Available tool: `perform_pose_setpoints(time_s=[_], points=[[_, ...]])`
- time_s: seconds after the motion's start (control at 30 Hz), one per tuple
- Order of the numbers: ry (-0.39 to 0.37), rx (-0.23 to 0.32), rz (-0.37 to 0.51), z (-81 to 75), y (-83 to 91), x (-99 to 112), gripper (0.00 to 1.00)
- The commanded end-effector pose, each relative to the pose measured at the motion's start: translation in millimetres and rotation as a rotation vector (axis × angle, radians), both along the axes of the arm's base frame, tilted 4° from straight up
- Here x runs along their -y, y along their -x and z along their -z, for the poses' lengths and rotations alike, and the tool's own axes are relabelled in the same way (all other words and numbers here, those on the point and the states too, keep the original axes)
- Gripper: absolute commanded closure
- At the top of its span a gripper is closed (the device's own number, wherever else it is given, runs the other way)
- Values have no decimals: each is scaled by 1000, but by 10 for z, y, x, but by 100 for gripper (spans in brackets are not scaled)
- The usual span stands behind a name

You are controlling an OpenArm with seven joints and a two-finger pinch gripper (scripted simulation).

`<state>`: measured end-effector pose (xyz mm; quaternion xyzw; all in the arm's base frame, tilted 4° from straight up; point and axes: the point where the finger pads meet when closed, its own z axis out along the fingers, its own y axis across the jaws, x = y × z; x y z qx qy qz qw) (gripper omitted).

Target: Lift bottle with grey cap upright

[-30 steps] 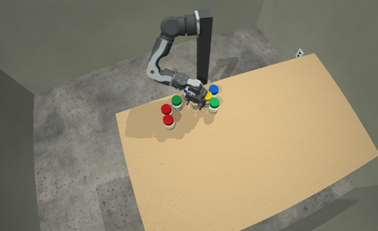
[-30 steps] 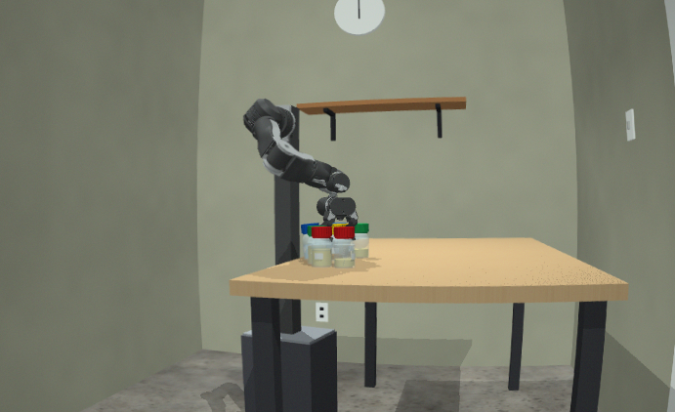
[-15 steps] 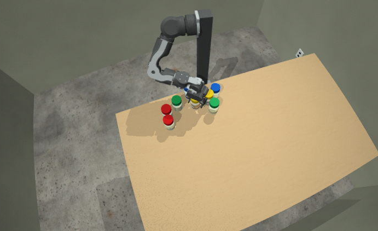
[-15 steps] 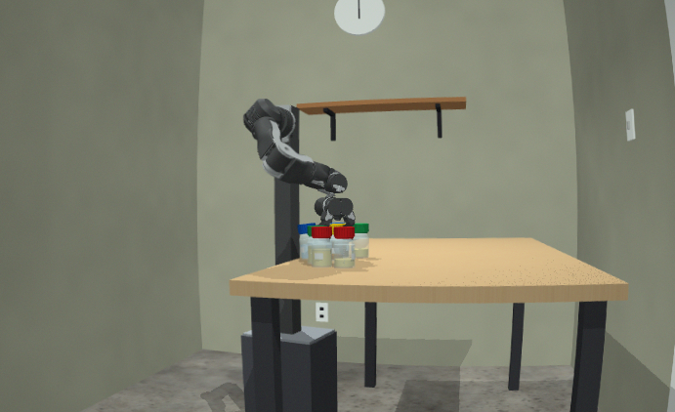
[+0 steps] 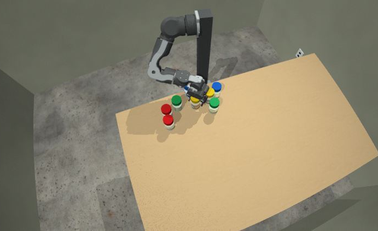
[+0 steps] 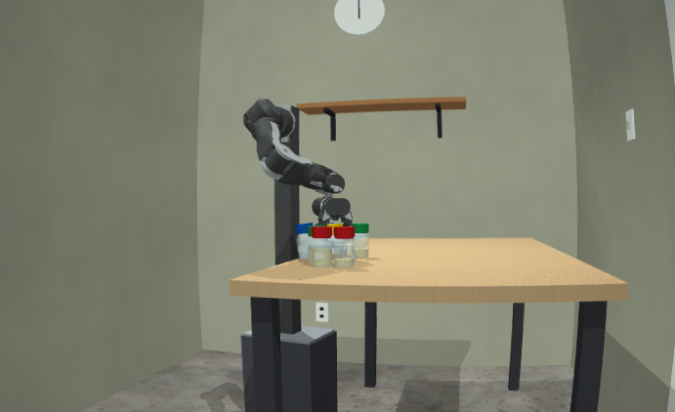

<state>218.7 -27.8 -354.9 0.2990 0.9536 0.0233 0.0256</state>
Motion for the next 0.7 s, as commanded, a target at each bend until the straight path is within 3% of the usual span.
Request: perform_pose_setpoints(time_s=[0.0,0.3,0.53,0.57,0.67], points=[[0,-3,-2,-1,22,-12,55],[12,-37,-9,37,224,-76,55],[12,-37,-9,37,224,-76,55],[1,-10,-5,7,167,-104,55],[6,-18,-6,20,233,-120,55]])
